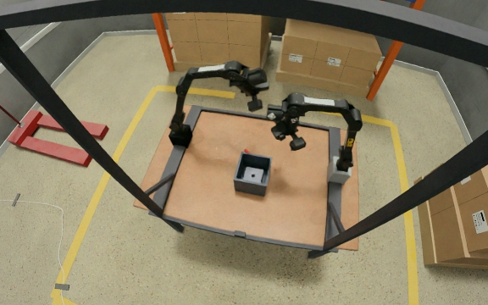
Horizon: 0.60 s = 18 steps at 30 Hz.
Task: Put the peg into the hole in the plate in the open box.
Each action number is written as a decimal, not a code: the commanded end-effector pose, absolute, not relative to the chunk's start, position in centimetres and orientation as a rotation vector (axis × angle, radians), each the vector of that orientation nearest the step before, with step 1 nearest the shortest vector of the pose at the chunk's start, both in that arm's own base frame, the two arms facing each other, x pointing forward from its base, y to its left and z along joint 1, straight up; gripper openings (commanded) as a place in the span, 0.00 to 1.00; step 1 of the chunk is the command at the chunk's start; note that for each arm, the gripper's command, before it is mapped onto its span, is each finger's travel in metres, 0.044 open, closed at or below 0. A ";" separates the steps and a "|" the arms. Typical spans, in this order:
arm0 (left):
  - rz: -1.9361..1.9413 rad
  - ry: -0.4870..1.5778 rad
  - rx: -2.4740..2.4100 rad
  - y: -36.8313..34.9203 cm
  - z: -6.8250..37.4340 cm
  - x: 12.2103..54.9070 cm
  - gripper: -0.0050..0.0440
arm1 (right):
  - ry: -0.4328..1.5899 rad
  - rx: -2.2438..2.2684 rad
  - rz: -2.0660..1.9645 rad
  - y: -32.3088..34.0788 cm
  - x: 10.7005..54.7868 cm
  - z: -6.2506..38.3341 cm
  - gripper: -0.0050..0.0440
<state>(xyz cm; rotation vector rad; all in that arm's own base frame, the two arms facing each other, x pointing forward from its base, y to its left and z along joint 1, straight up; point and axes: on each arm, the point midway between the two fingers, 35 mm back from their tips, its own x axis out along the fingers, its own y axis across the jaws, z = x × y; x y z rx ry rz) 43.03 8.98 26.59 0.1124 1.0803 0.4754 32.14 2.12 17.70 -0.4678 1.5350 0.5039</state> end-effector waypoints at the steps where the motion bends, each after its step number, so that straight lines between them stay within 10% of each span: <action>1: 0.477 1.050 0.107 9.0 27.8 42.8 1.00 | 1.505 -0.472 0.496 2.1 32.2 18.6 1.00; 3: 0.477 1.050 0.107 9.0 27.8 42.8 1.00 | 1.505 -0.472 0.496 2.1 32.2 18.6 1.00; 4: 0.477 1.050 0.107 9.0 27.8 42.8 0.36 | 1.505 -0.472 0.496 2.1 32.2 18.6 1.00; 18: 0.477 1.050 0.107 9.0 27.8 42.8 0.36 | 1.505 -0.472 0.496 2.1 32.2 18.6 1.00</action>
